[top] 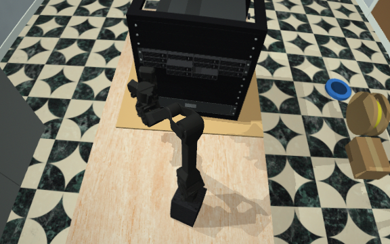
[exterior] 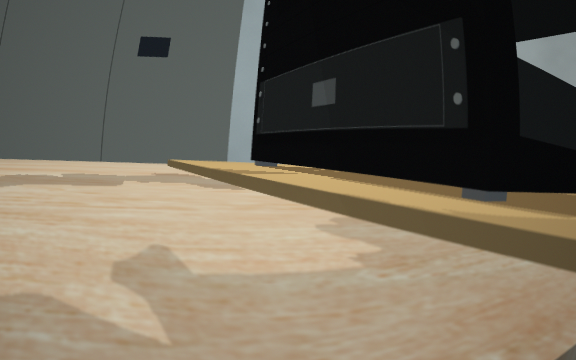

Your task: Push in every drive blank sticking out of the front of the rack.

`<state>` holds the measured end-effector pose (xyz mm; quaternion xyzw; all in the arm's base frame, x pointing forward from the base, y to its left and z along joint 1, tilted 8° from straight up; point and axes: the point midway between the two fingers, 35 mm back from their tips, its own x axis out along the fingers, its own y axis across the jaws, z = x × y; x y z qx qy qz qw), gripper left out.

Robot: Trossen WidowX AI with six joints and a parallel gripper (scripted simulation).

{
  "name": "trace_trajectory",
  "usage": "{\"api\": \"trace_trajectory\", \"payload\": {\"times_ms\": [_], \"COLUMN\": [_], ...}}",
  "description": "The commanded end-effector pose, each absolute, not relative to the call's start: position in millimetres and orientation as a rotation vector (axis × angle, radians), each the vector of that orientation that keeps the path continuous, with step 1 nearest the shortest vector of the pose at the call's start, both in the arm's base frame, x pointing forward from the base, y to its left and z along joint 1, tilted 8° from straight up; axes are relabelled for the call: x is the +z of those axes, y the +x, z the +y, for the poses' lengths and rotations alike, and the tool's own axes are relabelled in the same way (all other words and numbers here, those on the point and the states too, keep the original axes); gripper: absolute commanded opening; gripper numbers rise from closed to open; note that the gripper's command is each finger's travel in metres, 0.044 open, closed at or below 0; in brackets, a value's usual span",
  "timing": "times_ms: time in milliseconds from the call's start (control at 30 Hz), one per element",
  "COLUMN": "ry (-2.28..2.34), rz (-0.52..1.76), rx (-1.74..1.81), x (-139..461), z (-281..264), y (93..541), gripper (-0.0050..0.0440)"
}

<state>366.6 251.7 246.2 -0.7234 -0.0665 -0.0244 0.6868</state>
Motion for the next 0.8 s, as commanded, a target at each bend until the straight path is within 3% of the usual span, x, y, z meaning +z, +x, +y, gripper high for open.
{"api": "trace_trajectory", "payload": {"times_ms": [0,767], "ry": [-1.605,-1.605], "rz": [-0.158,-0.158], "rx": [-0.062,-0.062], "x": [253,254], "z": [253,254], "y": [374,385], "gripper": [-0.0050,-0.0050]}}
